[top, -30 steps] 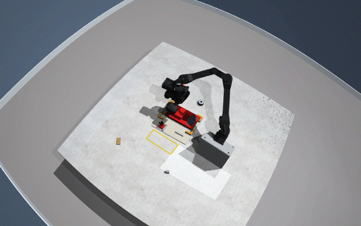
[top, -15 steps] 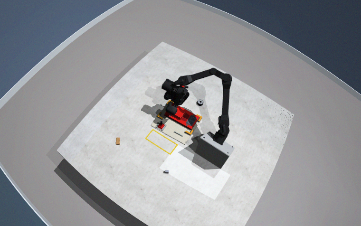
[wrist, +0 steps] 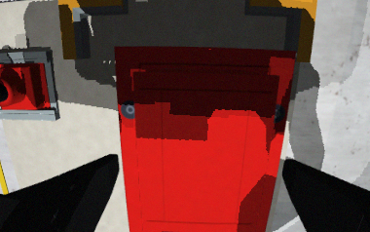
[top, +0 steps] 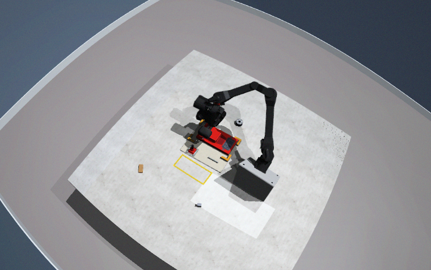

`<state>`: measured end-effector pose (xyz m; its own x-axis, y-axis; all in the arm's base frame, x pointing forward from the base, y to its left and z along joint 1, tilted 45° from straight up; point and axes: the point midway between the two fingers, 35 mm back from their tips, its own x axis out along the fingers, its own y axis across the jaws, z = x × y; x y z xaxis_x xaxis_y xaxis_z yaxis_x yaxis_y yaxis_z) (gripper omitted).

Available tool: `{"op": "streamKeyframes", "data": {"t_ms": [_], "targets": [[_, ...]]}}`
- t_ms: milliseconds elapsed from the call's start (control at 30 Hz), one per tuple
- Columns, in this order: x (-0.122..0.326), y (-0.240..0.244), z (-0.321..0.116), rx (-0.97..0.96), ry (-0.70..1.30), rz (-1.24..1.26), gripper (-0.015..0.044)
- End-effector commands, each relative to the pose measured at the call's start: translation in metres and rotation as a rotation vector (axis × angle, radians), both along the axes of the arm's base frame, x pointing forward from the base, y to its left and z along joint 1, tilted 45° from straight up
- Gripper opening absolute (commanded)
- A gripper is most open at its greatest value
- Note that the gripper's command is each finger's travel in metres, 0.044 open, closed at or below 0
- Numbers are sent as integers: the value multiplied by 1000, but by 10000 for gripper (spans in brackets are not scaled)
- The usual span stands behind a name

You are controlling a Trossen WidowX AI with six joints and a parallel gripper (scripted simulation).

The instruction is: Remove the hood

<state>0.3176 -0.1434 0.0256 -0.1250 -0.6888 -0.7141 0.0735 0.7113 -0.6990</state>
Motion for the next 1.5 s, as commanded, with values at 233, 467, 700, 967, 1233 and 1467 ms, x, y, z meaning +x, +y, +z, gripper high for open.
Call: {"op": "streamKeyframes", "data": {"t_ms": [233,467,700,967,1233,1467], "targets": [[-1,-5,-4,-4,5,3,440],[-2,-7,-7,-4,5,3,440],[-2,-9,-9,-4,5,3,440],[-3,-12,-12,-4,5,3,440],[-2,-10,-10,-1,0,0,308],[-2,-10,-10,-1,0,0,222]]}}
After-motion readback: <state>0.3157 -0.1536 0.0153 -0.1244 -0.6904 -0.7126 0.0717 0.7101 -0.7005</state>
